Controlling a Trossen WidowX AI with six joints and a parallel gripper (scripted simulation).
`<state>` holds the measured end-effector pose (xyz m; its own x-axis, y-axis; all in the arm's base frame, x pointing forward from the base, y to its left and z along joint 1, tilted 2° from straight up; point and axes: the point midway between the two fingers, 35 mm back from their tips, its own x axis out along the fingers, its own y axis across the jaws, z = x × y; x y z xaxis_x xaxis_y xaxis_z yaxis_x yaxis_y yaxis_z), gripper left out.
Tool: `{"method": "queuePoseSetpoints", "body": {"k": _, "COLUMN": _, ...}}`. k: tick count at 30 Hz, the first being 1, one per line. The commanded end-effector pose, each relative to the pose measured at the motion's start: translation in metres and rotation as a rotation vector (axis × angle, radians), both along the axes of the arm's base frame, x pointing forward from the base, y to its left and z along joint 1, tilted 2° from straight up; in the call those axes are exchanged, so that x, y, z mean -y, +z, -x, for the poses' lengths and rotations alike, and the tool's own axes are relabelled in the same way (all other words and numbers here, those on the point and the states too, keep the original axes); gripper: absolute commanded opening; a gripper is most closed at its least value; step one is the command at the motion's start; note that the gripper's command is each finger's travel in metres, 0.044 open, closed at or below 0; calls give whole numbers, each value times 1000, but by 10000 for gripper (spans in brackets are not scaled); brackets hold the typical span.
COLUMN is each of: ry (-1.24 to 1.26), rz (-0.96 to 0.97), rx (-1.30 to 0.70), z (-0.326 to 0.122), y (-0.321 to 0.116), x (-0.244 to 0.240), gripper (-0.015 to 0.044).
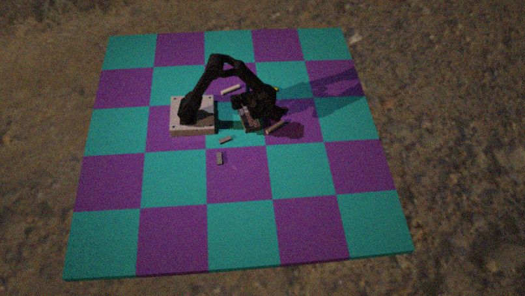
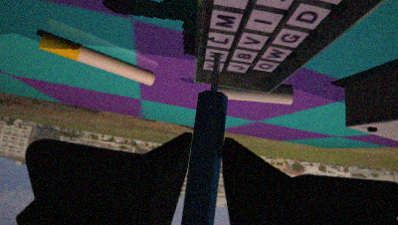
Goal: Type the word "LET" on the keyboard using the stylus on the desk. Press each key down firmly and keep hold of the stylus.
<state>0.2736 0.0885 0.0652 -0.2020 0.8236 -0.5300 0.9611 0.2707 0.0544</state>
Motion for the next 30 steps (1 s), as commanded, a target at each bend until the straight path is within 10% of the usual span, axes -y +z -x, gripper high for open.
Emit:
{"method": "queuePoseSetpoints", "body": {"k": 1, "ry": -4, "rz": -4, "rx": -8, "z": 1, "y": -3, "x": -1, "gripper": 81}}
{"method": "queuePoseSetpoints", "body": {"k": 30, "ry": -4, "rz": -4, "rx": -8, "z": 0, "y": -13, "x": 0, "gripper": 81}}
